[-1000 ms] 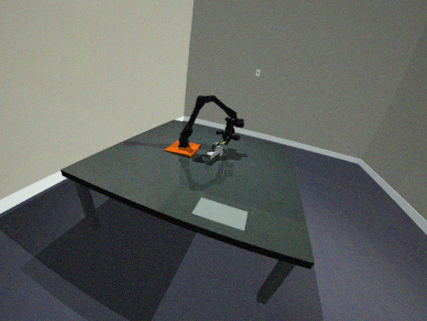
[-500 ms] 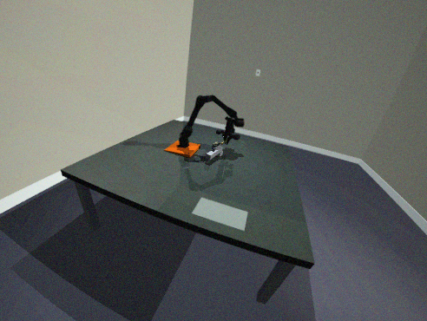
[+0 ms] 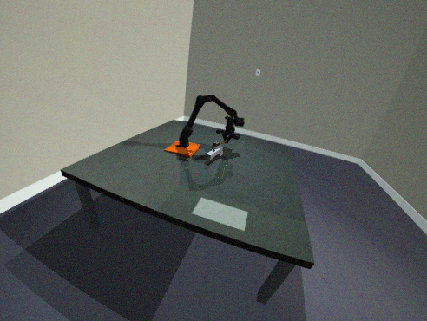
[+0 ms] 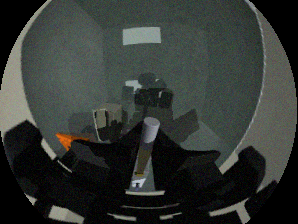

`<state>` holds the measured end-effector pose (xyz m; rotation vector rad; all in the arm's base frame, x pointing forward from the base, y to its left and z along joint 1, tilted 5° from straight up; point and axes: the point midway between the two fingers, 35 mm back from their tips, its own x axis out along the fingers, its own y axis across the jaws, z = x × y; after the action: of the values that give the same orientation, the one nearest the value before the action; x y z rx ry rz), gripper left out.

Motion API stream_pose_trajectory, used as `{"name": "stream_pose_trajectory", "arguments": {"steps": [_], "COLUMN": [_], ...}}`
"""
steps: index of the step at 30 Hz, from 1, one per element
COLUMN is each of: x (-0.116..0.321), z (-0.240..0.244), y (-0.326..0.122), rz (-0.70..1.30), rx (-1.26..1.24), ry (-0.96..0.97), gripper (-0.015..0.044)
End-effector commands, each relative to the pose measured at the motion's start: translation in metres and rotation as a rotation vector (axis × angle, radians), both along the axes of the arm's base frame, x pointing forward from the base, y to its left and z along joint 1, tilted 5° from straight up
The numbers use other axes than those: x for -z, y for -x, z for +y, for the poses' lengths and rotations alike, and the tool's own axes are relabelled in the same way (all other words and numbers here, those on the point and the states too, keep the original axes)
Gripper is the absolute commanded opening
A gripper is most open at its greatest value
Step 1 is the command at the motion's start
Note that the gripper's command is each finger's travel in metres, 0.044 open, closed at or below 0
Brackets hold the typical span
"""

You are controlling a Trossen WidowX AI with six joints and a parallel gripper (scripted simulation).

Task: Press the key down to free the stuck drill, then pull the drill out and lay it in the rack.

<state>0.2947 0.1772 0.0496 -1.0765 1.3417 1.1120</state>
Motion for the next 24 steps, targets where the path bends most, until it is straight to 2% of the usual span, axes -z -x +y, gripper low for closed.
{"name": "stream_pose_trajectory", "arguments": {"steps": [1,24], "x": [-0.0031,-0.0094], "z": [0.0009,0.0018], "y": [-0.0010,-0.0022], "rz": [-0.004,-0.005], "rx": [-0.003,-0.003], "ry": [-0.004,-0.005], "gripper": [0.0000,0.0000]}}
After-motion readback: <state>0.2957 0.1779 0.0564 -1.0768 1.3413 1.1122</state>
